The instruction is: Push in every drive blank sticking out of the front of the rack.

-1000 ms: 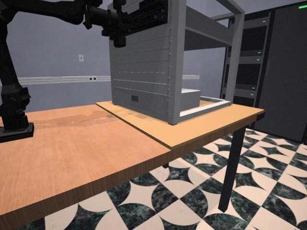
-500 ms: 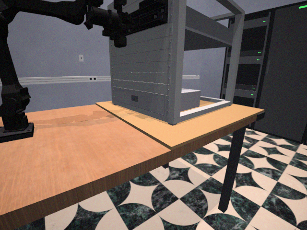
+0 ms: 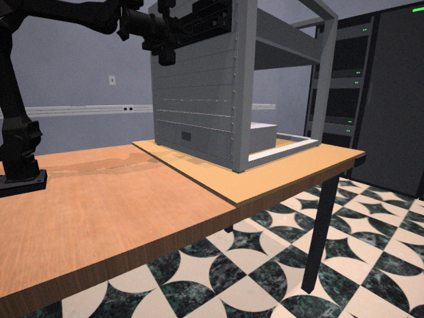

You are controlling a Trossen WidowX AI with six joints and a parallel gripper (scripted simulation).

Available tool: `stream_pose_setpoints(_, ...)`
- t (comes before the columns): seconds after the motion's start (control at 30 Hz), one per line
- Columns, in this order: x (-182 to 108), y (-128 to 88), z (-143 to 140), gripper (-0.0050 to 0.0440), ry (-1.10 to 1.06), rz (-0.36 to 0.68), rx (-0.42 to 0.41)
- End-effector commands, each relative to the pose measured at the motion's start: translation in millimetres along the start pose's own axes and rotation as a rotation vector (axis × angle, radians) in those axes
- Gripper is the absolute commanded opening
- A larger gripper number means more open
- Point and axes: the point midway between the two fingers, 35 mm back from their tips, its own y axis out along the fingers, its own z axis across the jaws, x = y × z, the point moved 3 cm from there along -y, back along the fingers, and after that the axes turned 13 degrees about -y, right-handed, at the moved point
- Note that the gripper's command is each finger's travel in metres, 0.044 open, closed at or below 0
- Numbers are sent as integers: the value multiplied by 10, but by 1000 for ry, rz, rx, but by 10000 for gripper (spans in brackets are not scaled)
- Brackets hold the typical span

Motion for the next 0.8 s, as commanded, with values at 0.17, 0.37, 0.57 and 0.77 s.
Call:
stream_pose_setpoints(0.17,-11,1,-86,-50,-12,6,-19)
stream_pose_setpoints(0.37,-11,24,-87,-50,-12,6,-19)
stream_pose_setpoints(0.57,-11,31,-88,-50,-12,6,-19)
stream_pose_setpoints(0.77,-11,31,-88,-50,-12,6,-19)
